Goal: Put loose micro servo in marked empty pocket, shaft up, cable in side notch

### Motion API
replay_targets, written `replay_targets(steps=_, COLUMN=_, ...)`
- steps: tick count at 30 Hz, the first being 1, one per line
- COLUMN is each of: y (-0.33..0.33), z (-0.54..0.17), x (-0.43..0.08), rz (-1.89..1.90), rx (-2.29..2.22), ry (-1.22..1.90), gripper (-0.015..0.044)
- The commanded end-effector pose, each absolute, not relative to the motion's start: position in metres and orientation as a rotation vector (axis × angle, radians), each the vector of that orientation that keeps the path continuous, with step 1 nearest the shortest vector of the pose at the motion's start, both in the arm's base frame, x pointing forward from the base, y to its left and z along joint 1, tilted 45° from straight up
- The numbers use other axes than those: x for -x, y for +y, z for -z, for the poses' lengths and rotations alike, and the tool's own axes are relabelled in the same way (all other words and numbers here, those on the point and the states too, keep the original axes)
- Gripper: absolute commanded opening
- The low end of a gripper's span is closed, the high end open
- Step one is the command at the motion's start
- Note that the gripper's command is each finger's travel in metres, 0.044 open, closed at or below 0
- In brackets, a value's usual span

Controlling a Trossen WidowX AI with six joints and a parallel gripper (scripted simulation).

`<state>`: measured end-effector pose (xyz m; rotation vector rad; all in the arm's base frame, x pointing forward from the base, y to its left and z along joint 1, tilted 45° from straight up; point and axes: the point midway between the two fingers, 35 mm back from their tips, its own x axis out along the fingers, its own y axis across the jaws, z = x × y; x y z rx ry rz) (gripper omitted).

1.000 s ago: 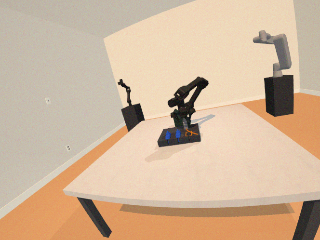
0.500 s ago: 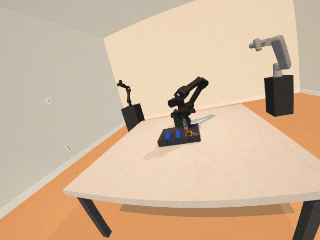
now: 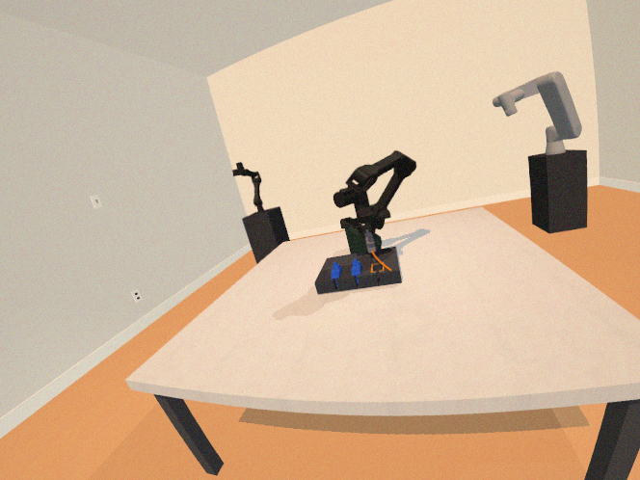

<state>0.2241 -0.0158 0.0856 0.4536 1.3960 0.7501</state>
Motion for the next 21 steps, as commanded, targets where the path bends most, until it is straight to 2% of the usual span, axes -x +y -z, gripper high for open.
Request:
replay_targets(steps=1, y=-0.017, z=-0.088, x=-0.226, rz=-0.750, rx=-0.446, ry=1.397, gripper=0.0000)
replay_targets(steps=15, y=-0.004, z=-0.101, x=-0.231, rz=-0.751, rx=-0.446, ry=1.397, gripper=0.0000)
replay_targets(steps=21, y=-0.004, z=-0.102, x=-0.248, rz=-0.751, rx=-0.446, ry=1.396, gripper=0.0000)
